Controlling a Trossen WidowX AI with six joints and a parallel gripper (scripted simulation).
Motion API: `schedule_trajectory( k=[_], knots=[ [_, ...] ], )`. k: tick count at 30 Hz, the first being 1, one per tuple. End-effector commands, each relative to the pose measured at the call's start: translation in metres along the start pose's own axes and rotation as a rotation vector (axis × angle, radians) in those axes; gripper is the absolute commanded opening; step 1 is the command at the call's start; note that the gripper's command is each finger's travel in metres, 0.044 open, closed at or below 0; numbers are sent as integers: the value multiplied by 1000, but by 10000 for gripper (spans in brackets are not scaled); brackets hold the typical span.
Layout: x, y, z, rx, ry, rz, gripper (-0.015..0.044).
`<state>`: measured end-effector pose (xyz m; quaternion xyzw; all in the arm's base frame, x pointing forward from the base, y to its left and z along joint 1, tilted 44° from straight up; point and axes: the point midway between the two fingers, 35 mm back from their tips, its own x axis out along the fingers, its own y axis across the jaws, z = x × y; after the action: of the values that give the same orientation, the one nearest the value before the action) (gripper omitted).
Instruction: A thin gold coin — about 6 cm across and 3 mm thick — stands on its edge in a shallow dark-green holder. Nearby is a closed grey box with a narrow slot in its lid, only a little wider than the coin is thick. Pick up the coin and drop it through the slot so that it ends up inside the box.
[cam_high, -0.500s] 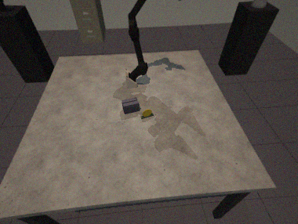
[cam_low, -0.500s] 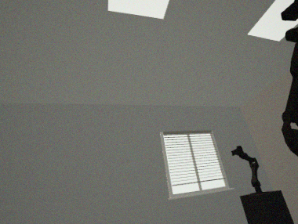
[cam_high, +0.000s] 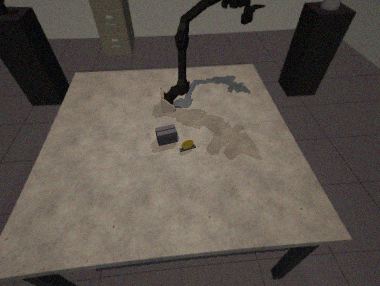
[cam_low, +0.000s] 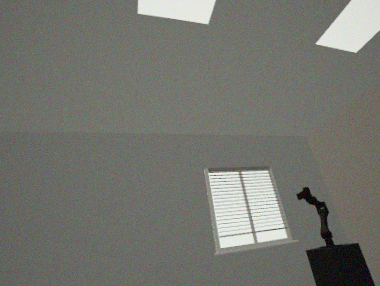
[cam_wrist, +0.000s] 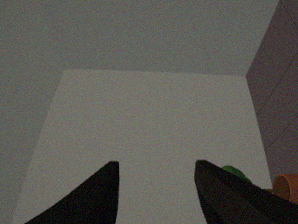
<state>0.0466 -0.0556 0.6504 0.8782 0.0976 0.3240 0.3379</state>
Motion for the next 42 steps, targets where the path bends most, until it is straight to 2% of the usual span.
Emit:
schedule_trajectory(
  k=[1,5,11,18,23,29,35,42],
  knots=[
    [32,-45,-8,-166,-34,-104,161],
    [72,-103,-2,-355,-83,-254,161],
    [114,-174,43,-581,-203,-473,161],
    [139,-217,83,-631,-272,-596,161],
    [154,-266,138,-690,-324,-816,161],
    [153,-311,221,-706,-404,-1090,161],
    [133,-338,300,-640,-466,-1324,161],
    [79,-377,388,-334,-439,-1612,161]
  ],
)
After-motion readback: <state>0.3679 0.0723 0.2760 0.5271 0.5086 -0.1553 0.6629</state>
